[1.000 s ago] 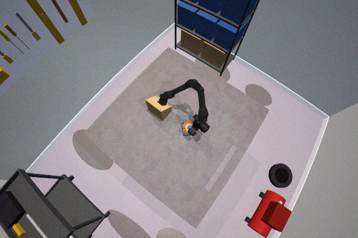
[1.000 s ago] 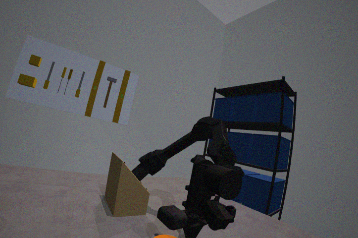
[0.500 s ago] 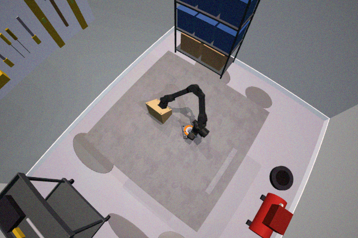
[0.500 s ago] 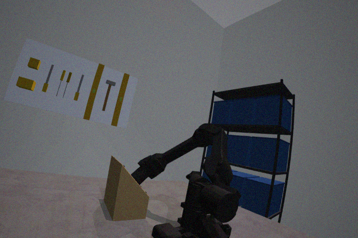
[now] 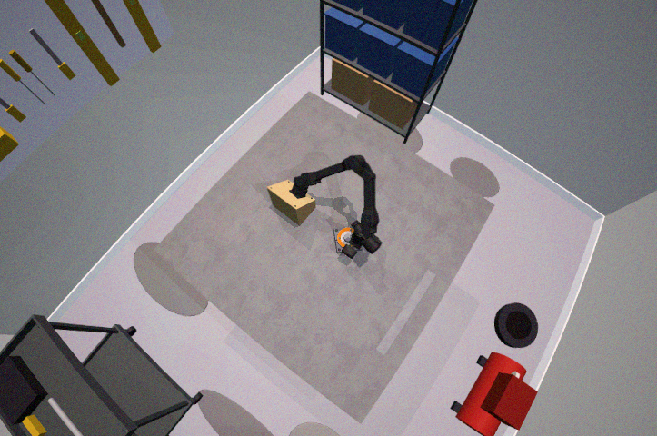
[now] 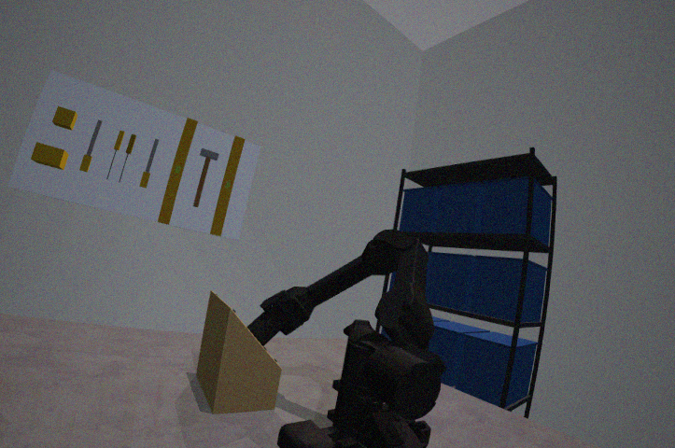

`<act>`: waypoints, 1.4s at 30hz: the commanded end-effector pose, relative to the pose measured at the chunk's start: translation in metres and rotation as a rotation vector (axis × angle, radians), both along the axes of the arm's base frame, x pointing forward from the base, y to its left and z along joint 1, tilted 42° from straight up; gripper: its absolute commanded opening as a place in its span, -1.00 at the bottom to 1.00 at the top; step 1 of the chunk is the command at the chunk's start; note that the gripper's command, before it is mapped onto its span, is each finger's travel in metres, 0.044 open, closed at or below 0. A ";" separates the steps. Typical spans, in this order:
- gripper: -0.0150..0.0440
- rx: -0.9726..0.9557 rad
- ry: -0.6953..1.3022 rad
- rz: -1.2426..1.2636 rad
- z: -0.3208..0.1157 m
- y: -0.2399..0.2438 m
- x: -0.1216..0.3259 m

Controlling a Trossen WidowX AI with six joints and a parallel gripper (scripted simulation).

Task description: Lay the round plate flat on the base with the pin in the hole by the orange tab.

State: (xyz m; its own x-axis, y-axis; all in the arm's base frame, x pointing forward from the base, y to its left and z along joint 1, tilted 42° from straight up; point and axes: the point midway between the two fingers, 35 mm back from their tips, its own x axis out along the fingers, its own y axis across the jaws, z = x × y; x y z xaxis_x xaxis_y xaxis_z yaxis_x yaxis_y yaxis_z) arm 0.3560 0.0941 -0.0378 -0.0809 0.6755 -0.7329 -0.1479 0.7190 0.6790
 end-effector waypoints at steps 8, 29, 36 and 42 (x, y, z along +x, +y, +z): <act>-0.49 -0.013 0.002 -0.002 -0.007 -0.007 0.000; -0.49 -0.014 0.003 -0.002 -0.018 -0.020 -0.005; -0.49 -0.014 0.003 -0.002 -0.021 -0.025 -0.010; -0.49 -0.014 0.003 -0.002 -0.024 -0.029 -0.013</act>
State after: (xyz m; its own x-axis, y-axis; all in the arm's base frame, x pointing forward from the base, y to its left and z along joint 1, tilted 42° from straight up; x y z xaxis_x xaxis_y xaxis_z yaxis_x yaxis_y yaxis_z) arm 0.3482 0.0690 -0.0581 -0.0745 0.6706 -0.7380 -0.1495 0.7242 0.6732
